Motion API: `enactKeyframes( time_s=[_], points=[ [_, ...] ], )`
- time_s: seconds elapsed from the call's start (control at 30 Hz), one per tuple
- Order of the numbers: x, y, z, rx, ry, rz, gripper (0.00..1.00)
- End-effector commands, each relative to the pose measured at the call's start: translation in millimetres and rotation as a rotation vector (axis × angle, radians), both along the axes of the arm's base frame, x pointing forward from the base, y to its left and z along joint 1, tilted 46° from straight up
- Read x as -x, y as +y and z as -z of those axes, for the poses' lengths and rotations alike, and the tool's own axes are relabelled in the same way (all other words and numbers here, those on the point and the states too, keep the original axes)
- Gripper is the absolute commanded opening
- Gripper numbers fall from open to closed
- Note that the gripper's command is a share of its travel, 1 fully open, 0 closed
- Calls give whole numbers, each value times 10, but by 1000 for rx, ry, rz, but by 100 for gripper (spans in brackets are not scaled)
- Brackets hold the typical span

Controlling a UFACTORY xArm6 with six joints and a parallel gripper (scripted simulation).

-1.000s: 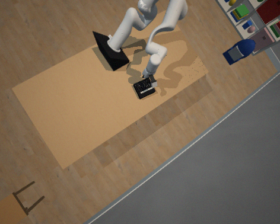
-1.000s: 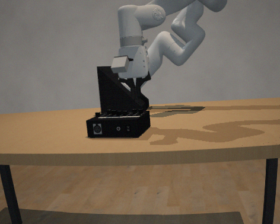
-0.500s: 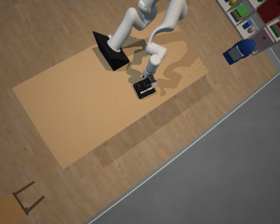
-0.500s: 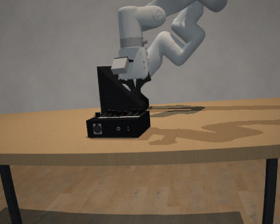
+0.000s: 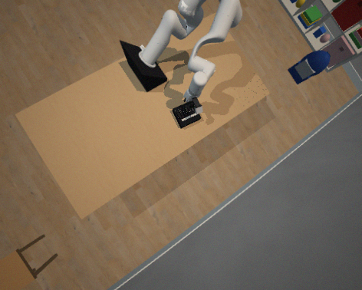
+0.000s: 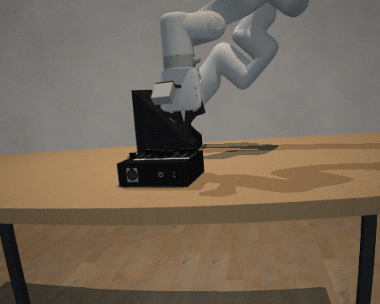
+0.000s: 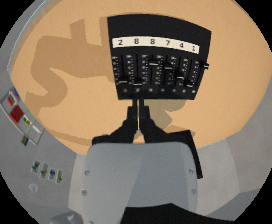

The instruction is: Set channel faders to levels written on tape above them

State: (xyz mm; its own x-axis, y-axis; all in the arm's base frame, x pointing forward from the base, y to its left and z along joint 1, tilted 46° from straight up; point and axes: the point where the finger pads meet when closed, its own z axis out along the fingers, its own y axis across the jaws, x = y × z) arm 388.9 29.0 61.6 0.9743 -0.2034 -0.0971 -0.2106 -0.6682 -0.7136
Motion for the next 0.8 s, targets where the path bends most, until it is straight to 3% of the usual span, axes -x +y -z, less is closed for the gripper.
enactKeyframes(
  time_s=[0.0,0.77],
  points=[
    [-13,12,13,1,-3,1,0],
    [-19,72,73,1,-3,1,0]
  ],
)
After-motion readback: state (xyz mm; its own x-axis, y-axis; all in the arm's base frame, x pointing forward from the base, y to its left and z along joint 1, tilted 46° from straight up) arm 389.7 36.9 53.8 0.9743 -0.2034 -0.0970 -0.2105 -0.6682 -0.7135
